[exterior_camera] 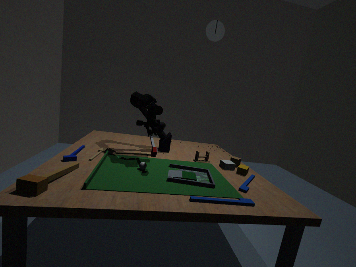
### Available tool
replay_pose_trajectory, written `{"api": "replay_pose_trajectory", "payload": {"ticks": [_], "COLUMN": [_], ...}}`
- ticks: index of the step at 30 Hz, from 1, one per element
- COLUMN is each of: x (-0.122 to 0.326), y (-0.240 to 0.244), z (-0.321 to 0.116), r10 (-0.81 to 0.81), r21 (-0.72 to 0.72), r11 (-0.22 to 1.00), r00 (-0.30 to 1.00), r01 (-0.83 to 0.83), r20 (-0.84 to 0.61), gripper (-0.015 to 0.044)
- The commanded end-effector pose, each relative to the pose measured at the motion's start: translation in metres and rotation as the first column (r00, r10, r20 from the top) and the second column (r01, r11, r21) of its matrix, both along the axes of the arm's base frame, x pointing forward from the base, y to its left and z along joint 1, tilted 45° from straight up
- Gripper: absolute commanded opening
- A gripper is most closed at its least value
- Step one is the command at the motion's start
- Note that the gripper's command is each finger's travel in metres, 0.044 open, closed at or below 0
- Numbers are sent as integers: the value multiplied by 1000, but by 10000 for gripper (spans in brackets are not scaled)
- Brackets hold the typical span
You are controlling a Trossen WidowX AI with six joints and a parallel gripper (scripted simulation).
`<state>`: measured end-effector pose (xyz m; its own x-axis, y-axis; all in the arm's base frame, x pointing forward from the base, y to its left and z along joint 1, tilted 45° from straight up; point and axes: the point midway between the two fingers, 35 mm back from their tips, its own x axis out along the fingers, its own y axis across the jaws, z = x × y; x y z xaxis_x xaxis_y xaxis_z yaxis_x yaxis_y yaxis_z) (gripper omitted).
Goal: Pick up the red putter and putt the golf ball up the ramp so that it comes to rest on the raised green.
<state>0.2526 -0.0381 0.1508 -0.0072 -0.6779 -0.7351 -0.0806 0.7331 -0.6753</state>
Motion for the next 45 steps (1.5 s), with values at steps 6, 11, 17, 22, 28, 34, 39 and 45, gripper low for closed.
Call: {"api": "replay_pose_trajectory", "payload": {"ticks": [6,11,17,22,28,34,39,45], "x": [-28,-28,-28,-29,-29,-29,-29,-30], "y": [-35,-35,-44,-59,-64,-69,-75,-82], "z": [26,26,17,3,-2,-7,-13,-20], "r10": [-205,-205,-205,-205,-205,-205,-205,-205], "r21": [-26,-26,-24,-26,-27,-27,-27,-28], "r11": [977,977,977,977,977,977,977,976], "r00": [960,960,960,960,960,960,960,960], "r01": [214,214,214,214,214,214,214,214], "r20": [188,188,188,189,190,190,190,191], "gripper": [0,0,0,0,0,0,0,0]}}
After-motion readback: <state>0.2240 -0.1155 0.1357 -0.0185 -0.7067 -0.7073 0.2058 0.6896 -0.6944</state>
